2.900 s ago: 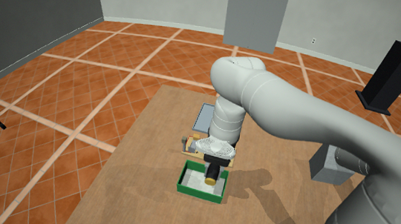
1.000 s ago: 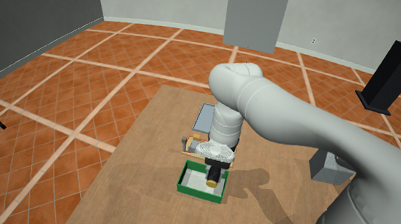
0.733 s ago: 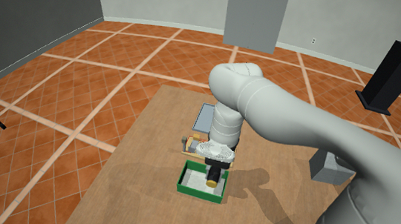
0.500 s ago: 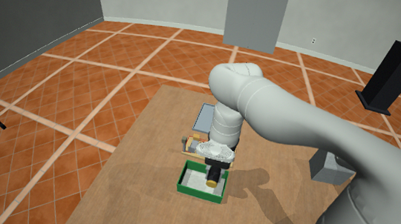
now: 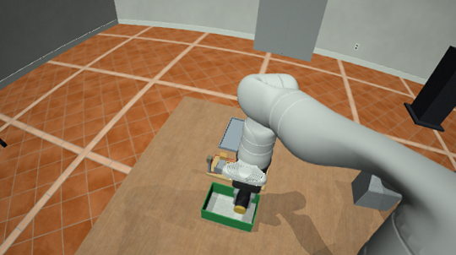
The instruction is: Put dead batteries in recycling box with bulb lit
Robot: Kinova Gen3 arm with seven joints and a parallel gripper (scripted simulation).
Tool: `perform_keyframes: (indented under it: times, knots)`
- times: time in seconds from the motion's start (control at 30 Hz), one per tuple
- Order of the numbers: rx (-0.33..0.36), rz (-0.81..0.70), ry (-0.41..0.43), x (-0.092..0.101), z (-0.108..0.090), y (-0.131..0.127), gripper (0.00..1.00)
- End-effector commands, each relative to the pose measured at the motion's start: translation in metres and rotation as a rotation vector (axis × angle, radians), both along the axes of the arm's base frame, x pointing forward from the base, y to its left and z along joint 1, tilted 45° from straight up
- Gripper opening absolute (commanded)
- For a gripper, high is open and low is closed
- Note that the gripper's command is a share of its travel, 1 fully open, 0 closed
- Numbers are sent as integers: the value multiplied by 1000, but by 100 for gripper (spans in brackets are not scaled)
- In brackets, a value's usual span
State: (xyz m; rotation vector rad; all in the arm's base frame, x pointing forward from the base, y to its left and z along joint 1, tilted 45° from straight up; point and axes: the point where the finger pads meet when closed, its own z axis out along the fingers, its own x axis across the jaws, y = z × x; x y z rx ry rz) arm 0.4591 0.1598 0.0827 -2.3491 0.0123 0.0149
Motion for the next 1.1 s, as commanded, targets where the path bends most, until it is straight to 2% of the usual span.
perform_keyframes:
  times: [0.0, 0.47, 1.0, 1.03, 1.07]
  knots:
    - [0, 1, 2, -1, -1, 1, 57]
    - [0, 1, 2, -1, -40, 40, 57]
    - [0, 1, 2, -1, -43, 43, 57]
    - [0, 1, 2, -1, -43, 43, 90]
    - [0, 1, 2, -1, -43, 43, 90]
